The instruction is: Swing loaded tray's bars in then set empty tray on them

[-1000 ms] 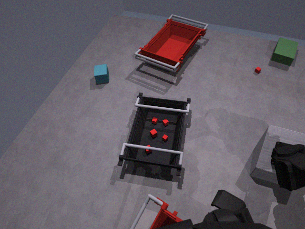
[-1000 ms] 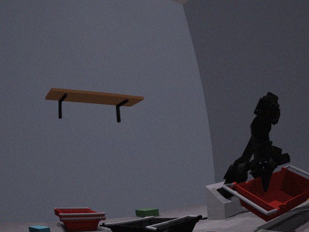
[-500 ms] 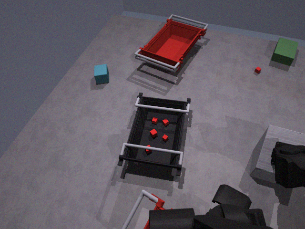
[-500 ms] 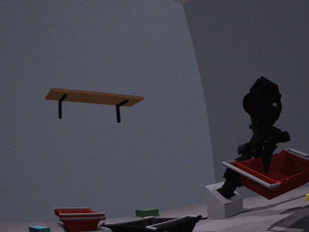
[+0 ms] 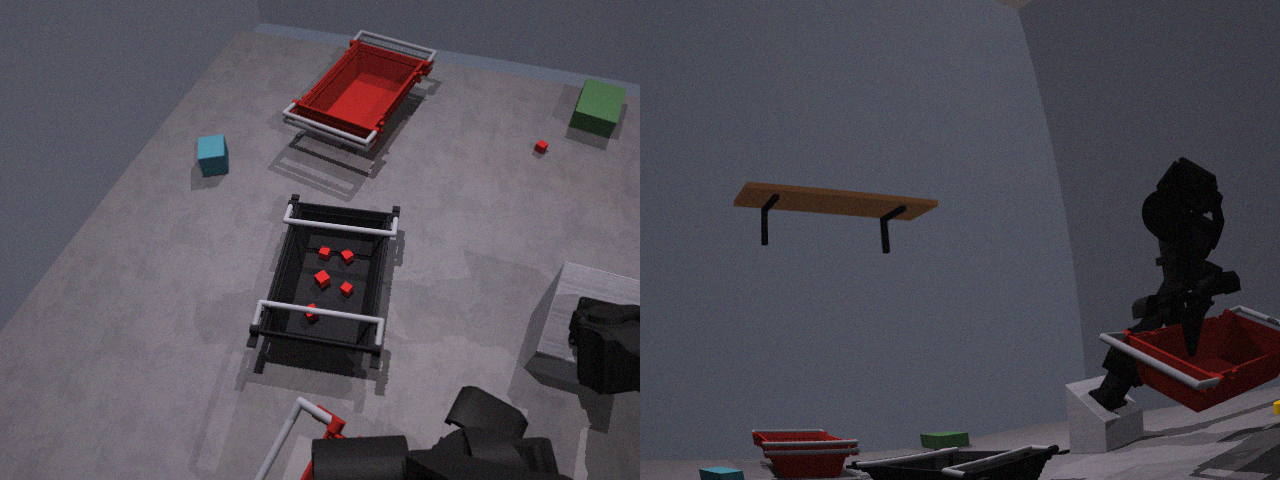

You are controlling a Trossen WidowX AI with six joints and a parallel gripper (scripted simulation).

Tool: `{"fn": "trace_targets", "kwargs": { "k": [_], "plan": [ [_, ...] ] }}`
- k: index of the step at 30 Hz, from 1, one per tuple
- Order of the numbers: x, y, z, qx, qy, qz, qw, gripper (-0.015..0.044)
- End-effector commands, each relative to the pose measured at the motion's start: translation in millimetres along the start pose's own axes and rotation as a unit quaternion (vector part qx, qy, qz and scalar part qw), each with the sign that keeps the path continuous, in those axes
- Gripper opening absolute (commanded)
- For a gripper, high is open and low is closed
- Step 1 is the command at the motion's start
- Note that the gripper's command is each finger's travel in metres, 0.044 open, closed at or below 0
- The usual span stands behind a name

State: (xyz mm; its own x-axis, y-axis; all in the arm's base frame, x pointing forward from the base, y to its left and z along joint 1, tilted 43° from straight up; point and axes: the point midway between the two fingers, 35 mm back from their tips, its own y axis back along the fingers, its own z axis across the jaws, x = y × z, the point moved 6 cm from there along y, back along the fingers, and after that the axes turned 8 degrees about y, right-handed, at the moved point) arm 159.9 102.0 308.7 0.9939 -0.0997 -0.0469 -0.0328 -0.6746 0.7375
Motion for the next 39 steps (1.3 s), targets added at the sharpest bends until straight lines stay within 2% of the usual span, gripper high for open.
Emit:
{"fn": "trace_targets", "kwargs": {
  "k": [1,8,39],
  "plan": [
    [0.3,2.6,-2.5,0.007,0.004,0.003,1.000,0.0000],
    [2.7,2.5,-1.9,0.006,-0.001,0.003,1.000,0.0000],
    [108.3,7.6,58.8,-0.026,-0.221,0.017,0.975,0.0000]
  ]
}}
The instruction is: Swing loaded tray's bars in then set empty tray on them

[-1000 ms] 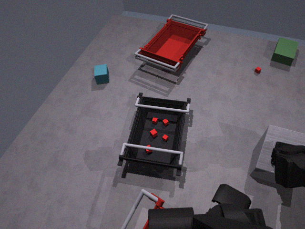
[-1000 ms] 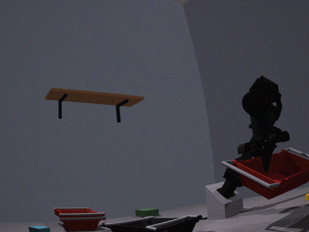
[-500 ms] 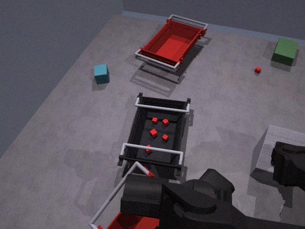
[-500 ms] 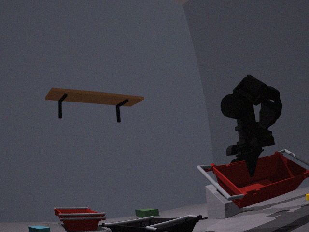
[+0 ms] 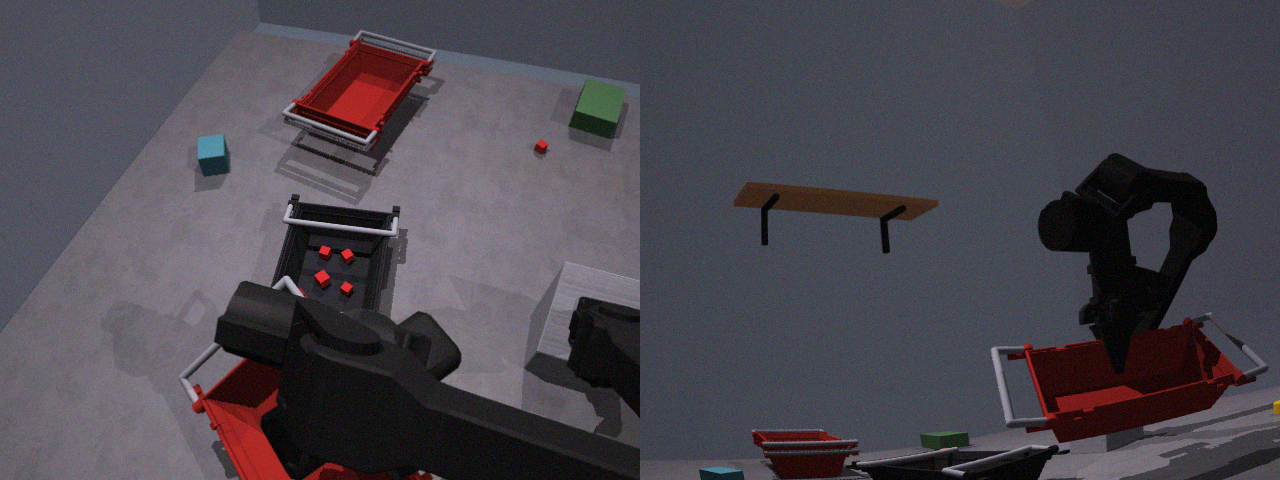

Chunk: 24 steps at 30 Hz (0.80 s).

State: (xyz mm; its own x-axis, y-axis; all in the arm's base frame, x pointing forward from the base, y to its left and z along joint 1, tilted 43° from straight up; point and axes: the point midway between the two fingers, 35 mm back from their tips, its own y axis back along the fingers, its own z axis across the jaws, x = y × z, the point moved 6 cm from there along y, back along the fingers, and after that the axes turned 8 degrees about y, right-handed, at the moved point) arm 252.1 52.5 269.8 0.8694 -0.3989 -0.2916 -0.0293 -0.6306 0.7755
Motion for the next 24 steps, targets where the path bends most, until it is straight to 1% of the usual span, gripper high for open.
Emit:
{"fn": "trace_targets", "kwargs": {
  "k": [1,24],
  "plan": [
    [15.6,5.7,3.5,0.004,-0.026,0.009,1.000,0.0000],
    [101.9,11.9,57.4,0.002,-0.191,0.005,0.982,0.0000]
  ]
}}
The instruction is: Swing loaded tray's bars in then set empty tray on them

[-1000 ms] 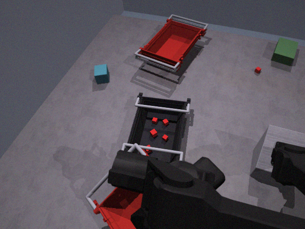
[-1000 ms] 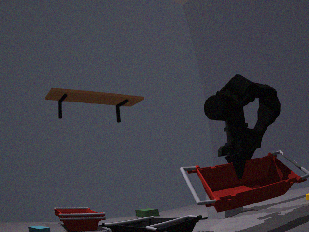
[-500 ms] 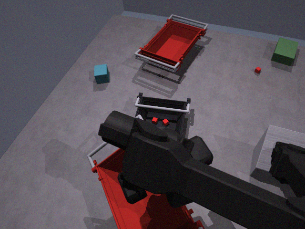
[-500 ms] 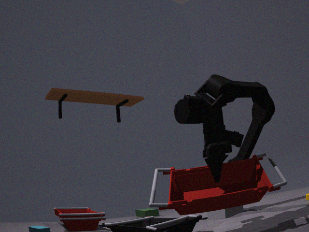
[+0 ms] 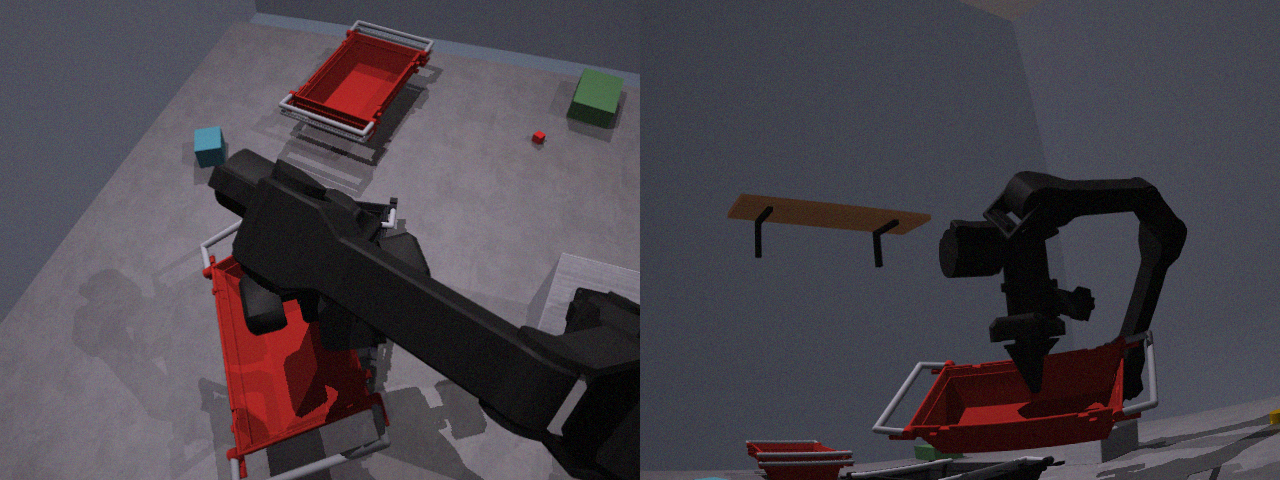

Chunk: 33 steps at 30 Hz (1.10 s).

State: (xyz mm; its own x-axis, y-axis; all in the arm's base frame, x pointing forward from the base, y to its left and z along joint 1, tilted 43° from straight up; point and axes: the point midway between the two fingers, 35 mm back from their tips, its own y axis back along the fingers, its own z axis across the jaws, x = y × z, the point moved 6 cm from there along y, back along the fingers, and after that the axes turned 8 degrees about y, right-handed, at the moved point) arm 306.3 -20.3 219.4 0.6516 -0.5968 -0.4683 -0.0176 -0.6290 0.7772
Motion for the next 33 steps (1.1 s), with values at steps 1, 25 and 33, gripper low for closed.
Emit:
{"fn": "trace_targets", "kwargs": {
  "k": [1,25,33],
  "plan": [
    [17.1,7.1,5.2,0.008,-0.027,0.007,1.000,0.0000],
    [112.1,11.7,68.3,0.022,-0.194,-0.015,0.981,0.0000],
    [120.8,11.7,76.9,0.024,-0.211,-0.018,0.977,0.0000]
  ]
}}
